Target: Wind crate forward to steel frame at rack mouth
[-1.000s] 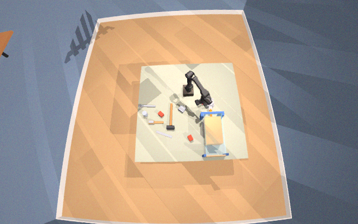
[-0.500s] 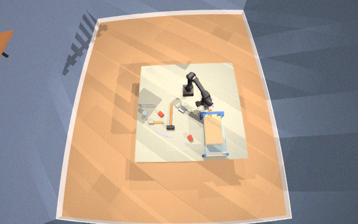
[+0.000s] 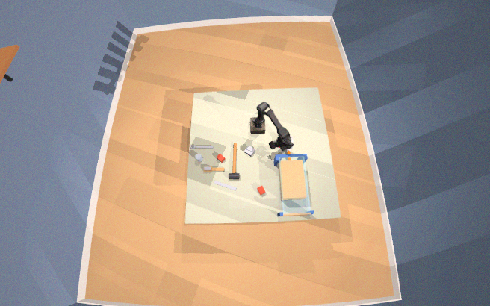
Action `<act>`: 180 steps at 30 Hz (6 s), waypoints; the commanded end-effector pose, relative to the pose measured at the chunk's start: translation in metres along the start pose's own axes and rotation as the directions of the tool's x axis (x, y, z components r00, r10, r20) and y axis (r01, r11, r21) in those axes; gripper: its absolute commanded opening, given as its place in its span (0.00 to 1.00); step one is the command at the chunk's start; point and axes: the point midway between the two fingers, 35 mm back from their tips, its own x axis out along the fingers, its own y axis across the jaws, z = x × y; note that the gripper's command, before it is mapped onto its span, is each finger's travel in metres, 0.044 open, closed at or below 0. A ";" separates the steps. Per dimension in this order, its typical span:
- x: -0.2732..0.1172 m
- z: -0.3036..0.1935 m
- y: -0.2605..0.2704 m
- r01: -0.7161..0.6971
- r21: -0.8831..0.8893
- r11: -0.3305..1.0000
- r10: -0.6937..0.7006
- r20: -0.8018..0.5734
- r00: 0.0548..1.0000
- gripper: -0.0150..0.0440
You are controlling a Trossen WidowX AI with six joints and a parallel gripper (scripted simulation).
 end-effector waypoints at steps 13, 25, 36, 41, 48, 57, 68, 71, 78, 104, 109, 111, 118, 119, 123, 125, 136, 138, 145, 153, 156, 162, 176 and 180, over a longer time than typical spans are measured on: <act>-0.003 0.034 0.013 -0.017 -0.002 1.000 0.017 0.051 0.999 0.25; -0.004 0.047 0.022 -0.018 -0.002 1.000 0.018 0.052 0.998 0.25; -0.005 0.058 0.033 -0.019 -0.002 1.000 0.019 0.053 0.998 0.25; -0.006 0.062 0.037 -0.019 -0.002 1.000 0.019 0.053 0.998 0.25; -0.006 0.068 0.045 -0.020 -0.002 1.000 0.020 0.054 0.998 0.25; -0.007 0.074 0.055 -0.020 -0.002 1.000 0.021 0.054 0.998 0.25; -0.008 0.079 0.069 -0.022 -0.002 1.000 0.022 0.054 0.998 0.25; -0.008 0.080 0.073 -0.022 -0.002 1.000 0.022 0.054 0.998 0.25; -0.008 0.082 0.082 -0.023 -0.002 1.000 0.023 0.055 0.998 0.25; -0.010 0.082 0.116 -0.025 -0.002 1.000 0.025 0.054 0.998 0.25; -0.010 0.081 0.123 -0.026 -0.002 1.000 0.026 0.054 0.998 0.25; -0.010 0.081 0.125 -0.026 -0.002 1.000 0.026 0.054 0.998 0.25; -0.010 0.078 0.134 -0.027 -0.002 1.000 0.027 0.054 0.998 0.25; -0.010 0.077 0.135 -0.027 -0.002 1.000 0.027 0.054 0.998 0.25; -0.010 0.075 0.140 -0.027 -0.002 1.000 0.027 0.054 0.998 0.25; -0.010 0.074 0.143 -0.027 -0.002 1.000 0.027 0.054 0.998 0.25; -0.010 0.067 0.156 -0.028 -0.002 1.000 0.028 0.053 0.998 0.25; -0.010 0.065 0.158 -0.028 -0.002 1.000 0.029 0.053 0.998 0.25; -0.010 0.060 0.165 -0.029 -0.002 1.000 0.029 0.053 0.998 0.25; -0.010 0.053 0.173 -0.030 -0.002 1.000 0.030 0.052 0.998 0.25; -0.010 0.049 0.176 -0.030 -0.002 1.000 0.030 0.052 0.998 0.25; -0.009 0.043 0.181 -0.030 -0.002 1.000 0.030 0.051 0.998 0.25; -0.009 0.027 0.191 -0.031 -0.002 1.000 0.031 0.050 0.998 0.25; -0.008 0.023 0.193 -0.031 -0.002 1.000 0.031 0.050 0.998 0.25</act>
